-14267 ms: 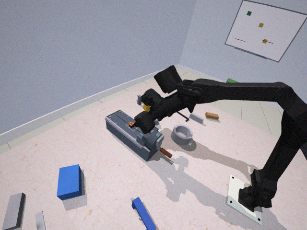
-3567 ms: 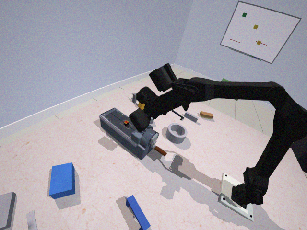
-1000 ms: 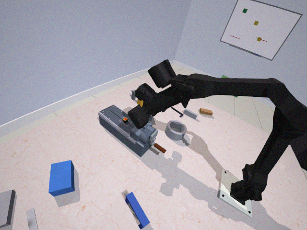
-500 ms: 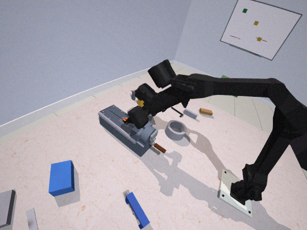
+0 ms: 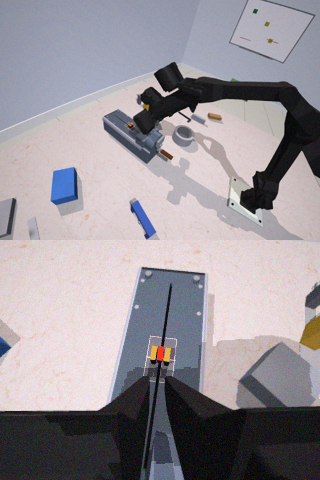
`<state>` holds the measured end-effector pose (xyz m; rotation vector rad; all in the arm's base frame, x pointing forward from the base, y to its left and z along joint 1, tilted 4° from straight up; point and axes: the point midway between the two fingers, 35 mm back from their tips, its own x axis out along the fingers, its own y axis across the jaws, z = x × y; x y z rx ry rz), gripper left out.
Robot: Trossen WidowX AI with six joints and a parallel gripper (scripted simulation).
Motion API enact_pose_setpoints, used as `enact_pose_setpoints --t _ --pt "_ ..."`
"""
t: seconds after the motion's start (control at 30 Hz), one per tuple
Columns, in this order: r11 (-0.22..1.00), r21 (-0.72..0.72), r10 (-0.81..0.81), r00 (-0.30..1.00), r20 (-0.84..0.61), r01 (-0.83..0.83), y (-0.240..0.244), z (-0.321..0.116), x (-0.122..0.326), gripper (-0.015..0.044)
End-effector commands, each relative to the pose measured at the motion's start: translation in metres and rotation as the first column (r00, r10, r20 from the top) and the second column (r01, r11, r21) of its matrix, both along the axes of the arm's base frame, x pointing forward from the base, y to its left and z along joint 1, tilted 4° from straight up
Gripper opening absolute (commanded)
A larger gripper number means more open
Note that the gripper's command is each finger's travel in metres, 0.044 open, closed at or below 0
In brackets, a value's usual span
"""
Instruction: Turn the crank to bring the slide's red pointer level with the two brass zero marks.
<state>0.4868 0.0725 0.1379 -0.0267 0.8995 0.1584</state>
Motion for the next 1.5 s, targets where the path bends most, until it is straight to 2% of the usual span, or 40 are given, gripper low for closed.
enact_pose_setpoints --t 0.0,0.53,1.1,1.13,1.47 --pt "1.000 0.000 0.000 1.000 0.000 0.000 0.0000 0.0001 0.0000 0.0000" --pt "1.000 0.001 0.000 1.000 0.000 0.000 0.0001 0.0000 0.0000 0.0000" --pt "1.000 0.001 0.000 1.000 0.000 0.000 0.0001 0.0000 0.0000 0.0440" --pt "1.000 0.001 0.000 1.000 0.000 0.000 0.0001 0.0000 0.0000 0.0440" --pt "1.000 0.001 0.000 1.000 0.000 0.000 0.0001 0.0000 0.0000 0.0177"
